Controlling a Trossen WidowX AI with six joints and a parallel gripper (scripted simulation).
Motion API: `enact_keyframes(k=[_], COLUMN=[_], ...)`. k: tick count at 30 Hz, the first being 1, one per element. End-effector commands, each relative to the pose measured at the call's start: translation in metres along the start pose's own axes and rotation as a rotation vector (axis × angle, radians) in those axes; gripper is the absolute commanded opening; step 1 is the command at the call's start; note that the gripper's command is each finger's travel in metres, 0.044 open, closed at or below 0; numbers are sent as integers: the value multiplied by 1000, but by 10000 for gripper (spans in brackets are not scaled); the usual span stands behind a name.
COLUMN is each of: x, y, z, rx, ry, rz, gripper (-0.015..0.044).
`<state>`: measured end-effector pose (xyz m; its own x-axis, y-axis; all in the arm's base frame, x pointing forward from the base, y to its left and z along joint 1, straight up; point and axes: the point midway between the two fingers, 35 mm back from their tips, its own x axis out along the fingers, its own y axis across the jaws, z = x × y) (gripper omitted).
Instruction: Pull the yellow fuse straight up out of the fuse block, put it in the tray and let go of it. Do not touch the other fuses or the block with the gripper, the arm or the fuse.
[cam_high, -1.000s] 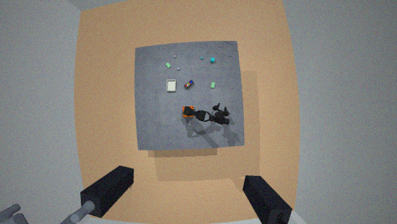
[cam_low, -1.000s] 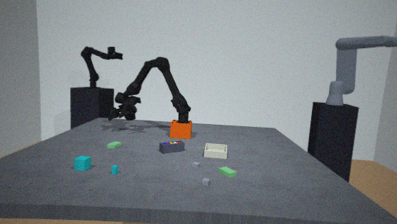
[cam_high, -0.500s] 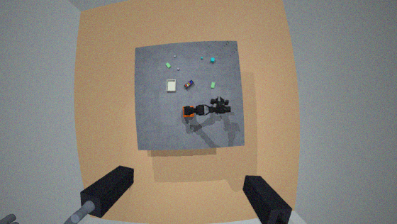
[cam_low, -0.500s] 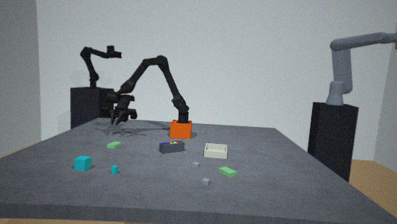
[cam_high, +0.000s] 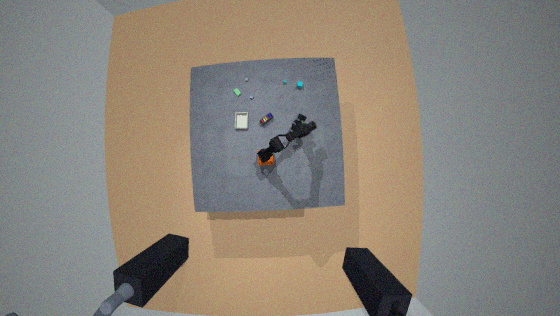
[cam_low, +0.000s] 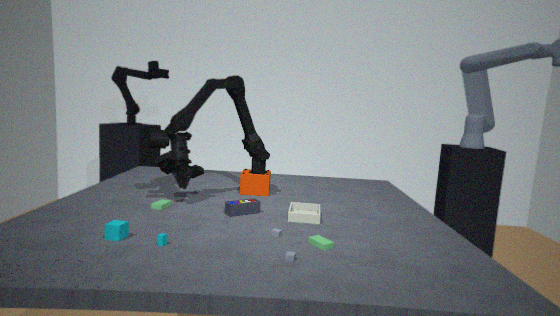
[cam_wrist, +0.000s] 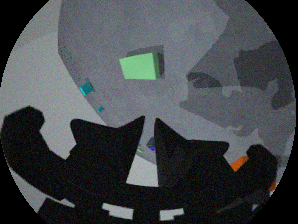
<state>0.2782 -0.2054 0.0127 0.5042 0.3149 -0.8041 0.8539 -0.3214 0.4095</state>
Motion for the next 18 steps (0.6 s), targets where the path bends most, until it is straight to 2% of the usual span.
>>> enact_keyframes(k=[1,8,18], x=[28,58,74], y=[4,-5,-32], z=[-51,-122,-208], rx=[-557,-1361,-2374], ry=[4,94,335], rz=[-178,-418,-696], gripper=[69,69,69])
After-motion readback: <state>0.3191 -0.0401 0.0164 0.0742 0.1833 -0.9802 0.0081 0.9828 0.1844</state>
